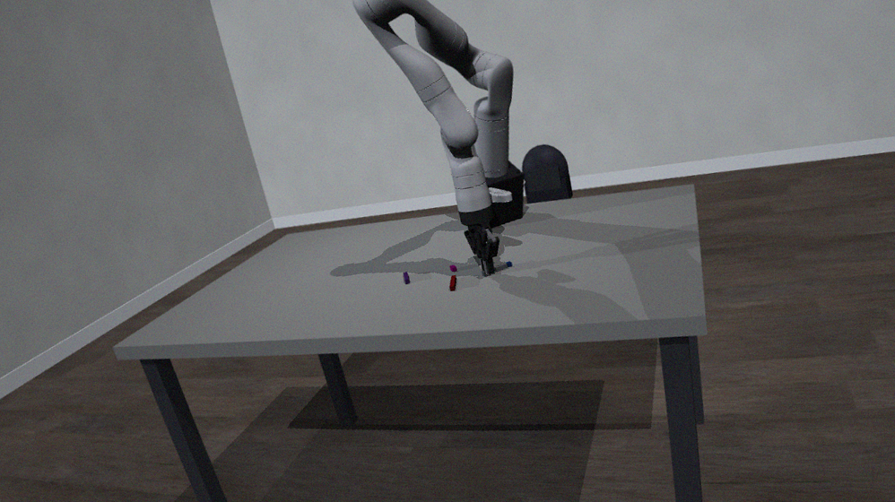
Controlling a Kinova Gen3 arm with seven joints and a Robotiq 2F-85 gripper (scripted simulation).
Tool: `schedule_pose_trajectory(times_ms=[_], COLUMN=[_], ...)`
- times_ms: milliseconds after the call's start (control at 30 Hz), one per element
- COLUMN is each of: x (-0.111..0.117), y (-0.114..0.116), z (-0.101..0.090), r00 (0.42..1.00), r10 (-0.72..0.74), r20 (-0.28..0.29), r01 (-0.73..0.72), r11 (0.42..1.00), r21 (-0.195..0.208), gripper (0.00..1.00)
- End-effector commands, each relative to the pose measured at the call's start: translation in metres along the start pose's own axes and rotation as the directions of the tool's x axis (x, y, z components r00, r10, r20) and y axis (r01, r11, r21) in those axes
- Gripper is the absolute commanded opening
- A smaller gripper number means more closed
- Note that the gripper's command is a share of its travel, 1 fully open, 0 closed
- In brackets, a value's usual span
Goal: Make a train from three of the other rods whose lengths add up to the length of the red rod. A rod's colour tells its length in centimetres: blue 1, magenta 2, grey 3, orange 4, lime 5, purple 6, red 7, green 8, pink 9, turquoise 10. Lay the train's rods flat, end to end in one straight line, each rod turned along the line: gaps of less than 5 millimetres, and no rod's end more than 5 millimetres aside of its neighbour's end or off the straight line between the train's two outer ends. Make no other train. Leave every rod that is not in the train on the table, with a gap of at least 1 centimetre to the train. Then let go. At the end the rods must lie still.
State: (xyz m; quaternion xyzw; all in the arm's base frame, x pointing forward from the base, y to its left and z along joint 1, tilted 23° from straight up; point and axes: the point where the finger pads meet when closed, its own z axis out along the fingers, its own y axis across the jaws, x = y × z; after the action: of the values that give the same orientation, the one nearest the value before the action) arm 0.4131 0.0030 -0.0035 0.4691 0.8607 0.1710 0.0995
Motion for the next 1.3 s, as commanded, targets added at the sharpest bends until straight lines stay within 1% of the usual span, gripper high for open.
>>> schedule_pose_trajectory(times_ms=[0, 500, 533, 600, 633, 700, 733, 800, 833, 967, 1000, 1267], x=[-0.0003, -0.0003, -0.0003, -0.0003, -0.0003, -0.0003, -0.0003, -0.0003, -0.0003, -0.0003, -0.0003, -0.0003], y=[0.0002, 0.0002, 0.0002, 0.0002, 0.0002, 0.0002, 0.0002, 0.0002, 0.0002, 0.0002, 0.0002, 0.0002], z=[-0.0004, -0.0004, -0.0004, -0.0004, -0.0004, -0.0004, -0.0004, -0.0004, -0.0004, -0.0004, -0.0004, -0.0004], r00=[1.000, 1.000, 1.000, 1.000, 1.000, 1.000, 1.000, 1.000, 1.000, 1.000, 1.000, 1.000], r10=[0.000, 0.000, 0.000, 0.000, 0.000, 0.000, 0.000, 0.000, 0.000, 0.000, 0.000, 0.000], r20=[0.001, 0.001, 0.001, 0.001, 0.001, 0.001, 0.001, 0.001, 0.001, 0.001, 0.001, 0.001], r01=[0.000, 0.000, 0.000, 0.000, 0.000, 0.000, 0.000, 0.000, 0.000, 0.000, 0.000, 0.000], r11=[1.000, 1.000, 1.000, 1.000, 1.000, 1.000, 1.000, 1.000, 1.000, 1.000, 1.000, 1.000], r21=[0.000, 0.000, 0.000, 0.000, 0.000, 0.000, 0.000, 0.000, 0.000, 0.000, 0.000, 0.000], gripper=[0.05, 0.05, 0.08, 0.08, 0.12, 0.12, 0.16, 0.16, 0.20, 0.20, 0.24, 0.24])
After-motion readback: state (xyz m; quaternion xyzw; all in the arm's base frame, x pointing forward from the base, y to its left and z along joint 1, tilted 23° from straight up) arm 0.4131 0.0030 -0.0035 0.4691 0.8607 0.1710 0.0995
